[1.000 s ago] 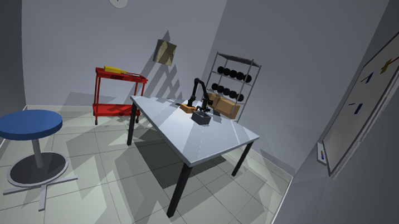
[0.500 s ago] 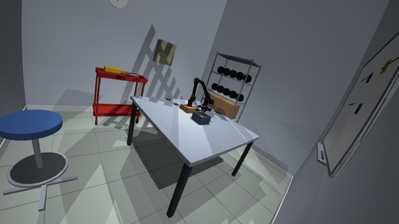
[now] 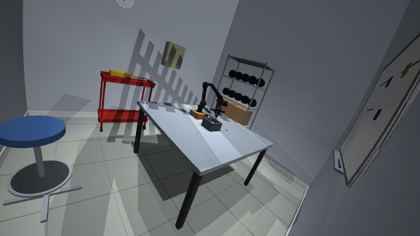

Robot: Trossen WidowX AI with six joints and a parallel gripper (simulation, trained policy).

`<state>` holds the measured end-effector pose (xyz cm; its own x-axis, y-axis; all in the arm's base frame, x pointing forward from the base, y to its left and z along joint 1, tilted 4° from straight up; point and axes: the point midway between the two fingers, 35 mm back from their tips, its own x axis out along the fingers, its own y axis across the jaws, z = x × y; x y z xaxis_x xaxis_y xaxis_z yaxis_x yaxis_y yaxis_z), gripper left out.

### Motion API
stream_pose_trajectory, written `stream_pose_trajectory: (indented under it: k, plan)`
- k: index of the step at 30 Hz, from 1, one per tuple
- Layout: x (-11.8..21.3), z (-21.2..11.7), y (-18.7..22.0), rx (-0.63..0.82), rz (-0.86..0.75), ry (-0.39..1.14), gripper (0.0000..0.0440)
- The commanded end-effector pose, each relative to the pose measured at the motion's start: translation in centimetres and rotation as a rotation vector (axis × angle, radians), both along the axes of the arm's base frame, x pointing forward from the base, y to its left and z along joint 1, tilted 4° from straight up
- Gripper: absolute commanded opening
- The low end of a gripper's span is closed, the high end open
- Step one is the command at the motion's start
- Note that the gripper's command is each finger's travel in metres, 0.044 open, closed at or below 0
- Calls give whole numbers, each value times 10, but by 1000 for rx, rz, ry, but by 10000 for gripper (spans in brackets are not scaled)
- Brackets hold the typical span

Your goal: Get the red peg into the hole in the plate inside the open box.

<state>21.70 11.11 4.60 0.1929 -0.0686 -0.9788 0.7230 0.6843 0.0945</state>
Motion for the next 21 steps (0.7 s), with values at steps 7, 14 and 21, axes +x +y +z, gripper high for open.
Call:
stream_pose_trajectory:
  k: [7, 14, 21]
  plan:
    - [32, 38, -19, -43, -9, -59, 0]
    - [51, 48, -44, -61, -47, -66, 0]
    - [65, 51, -69, -67, -96, -64, 0]
